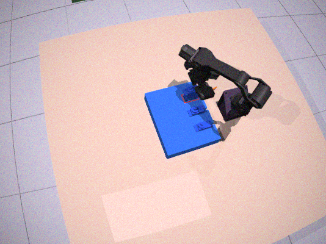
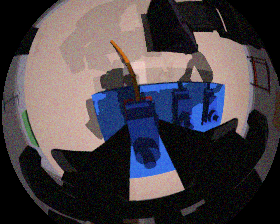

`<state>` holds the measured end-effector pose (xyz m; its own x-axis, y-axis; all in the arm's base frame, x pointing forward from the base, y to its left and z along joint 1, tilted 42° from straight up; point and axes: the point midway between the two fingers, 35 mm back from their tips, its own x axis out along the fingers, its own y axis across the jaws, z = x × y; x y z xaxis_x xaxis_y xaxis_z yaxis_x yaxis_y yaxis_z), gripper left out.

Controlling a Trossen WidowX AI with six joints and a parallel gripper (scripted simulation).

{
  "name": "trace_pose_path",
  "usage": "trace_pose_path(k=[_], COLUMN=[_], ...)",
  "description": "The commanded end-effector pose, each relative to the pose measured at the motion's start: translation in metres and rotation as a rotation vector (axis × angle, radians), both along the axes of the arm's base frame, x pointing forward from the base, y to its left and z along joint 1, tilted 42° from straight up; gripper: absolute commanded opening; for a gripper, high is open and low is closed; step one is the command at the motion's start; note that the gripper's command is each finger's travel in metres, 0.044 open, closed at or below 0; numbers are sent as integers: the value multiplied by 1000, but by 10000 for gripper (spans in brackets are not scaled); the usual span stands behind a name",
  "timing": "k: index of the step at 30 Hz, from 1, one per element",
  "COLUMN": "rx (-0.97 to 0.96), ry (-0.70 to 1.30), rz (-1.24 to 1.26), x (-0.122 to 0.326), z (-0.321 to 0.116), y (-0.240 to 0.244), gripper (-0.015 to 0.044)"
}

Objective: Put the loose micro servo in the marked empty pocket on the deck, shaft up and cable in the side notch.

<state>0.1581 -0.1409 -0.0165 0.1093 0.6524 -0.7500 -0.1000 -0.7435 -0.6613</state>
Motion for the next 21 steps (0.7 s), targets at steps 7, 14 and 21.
trace_pose_path(k=[7,14,21], rx=[2,2,2], ry=[0,0,-1], rz=[-8,-8,-8], x=[1,2,3], z=[-4,-8,-13], y=[4,7,11], gripper=[0,0,0])
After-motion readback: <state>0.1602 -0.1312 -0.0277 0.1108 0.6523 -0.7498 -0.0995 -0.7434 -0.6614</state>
